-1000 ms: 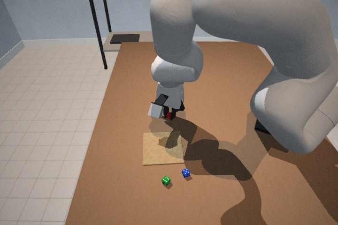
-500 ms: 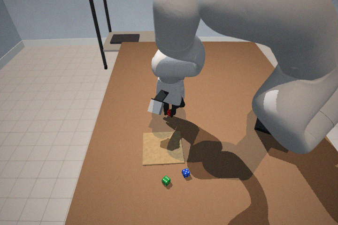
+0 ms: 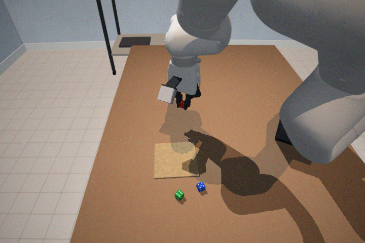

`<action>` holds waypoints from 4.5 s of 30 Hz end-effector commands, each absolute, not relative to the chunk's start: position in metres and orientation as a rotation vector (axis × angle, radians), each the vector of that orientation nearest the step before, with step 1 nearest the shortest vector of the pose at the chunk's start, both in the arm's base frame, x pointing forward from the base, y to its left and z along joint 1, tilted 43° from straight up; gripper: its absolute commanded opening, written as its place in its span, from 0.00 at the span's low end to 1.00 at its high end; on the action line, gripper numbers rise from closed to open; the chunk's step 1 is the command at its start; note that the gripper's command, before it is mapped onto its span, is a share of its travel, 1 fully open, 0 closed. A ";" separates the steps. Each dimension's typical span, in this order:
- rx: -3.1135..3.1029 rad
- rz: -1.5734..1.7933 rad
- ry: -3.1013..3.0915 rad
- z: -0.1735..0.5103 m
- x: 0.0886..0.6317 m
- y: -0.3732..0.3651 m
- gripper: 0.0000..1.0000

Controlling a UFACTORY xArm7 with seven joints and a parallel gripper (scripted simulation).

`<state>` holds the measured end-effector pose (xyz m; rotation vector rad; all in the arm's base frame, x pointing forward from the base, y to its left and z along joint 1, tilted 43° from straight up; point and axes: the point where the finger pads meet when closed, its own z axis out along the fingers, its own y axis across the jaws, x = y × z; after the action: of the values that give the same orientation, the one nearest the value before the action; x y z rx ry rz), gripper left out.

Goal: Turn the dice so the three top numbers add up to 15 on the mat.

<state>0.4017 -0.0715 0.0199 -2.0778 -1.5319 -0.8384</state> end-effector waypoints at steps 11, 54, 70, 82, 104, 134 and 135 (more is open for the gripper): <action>-2.068 -0.846 -1.548 0.027 0.401 -0.070 0.15; -1.704 -1.004 -2.096 0.082 0.351 0.064 0.15; -1.704 -1.004 -2.096 0.043 0.362 0.098 0.15; -1.704 -1.004 -2.096 0.041 0.363 0.100 0.15; -1.704 -1.004 -2.096 0.041 0.363 0.100 0.15; -1.704 -1.004 -2.096 0.041 0.362 0.100 0.15; -1.704 -1.004 -2.096 0.041 0.362 0.100 0.15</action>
<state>0.3614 0.1015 0.0407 -1.7005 -2.0956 -1.0025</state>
